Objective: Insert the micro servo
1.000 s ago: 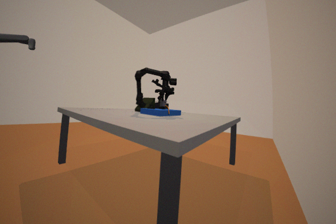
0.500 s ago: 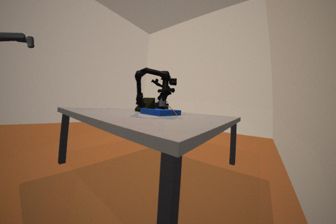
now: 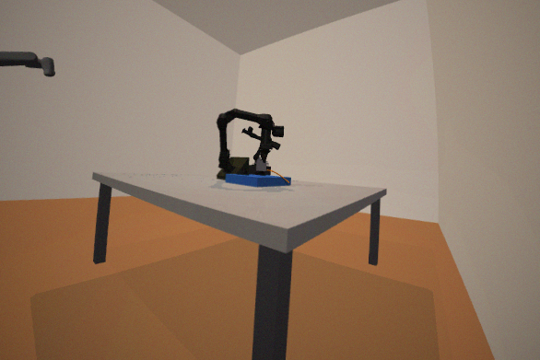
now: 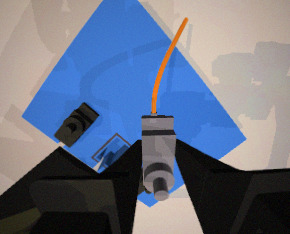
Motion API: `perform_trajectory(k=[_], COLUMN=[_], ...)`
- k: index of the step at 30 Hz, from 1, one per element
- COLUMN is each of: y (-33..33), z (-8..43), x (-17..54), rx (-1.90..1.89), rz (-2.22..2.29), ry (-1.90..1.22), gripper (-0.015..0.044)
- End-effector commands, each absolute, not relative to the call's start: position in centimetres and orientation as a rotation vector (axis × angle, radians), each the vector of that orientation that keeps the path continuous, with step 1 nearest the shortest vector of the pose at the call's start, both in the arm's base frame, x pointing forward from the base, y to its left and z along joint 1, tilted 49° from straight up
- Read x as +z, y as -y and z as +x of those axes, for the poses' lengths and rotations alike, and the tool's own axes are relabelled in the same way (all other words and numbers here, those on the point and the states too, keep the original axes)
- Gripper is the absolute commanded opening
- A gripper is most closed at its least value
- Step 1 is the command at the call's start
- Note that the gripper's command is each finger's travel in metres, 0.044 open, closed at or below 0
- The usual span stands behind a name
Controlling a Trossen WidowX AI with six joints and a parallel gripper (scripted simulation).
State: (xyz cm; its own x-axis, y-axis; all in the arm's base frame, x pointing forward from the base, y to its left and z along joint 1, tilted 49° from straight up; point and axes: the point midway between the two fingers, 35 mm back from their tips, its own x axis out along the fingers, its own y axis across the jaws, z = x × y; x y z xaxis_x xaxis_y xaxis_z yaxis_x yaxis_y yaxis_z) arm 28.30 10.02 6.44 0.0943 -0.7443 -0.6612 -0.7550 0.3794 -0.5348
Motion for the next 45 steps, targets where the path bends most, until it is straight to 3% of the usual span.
perform_trajectory(k=[1,24,45], y=[-10.12,-10.12,-10.12], z=[28.30,28.30,28.30], x=[6.43,6.43,6.43], rx=[0.153,0.899,1.697], rz=[-1.471,-2.032,-2.449], ry=[-1.664,-1.682,-1.475], gripper=[0.0000,0.0000,0.0000])
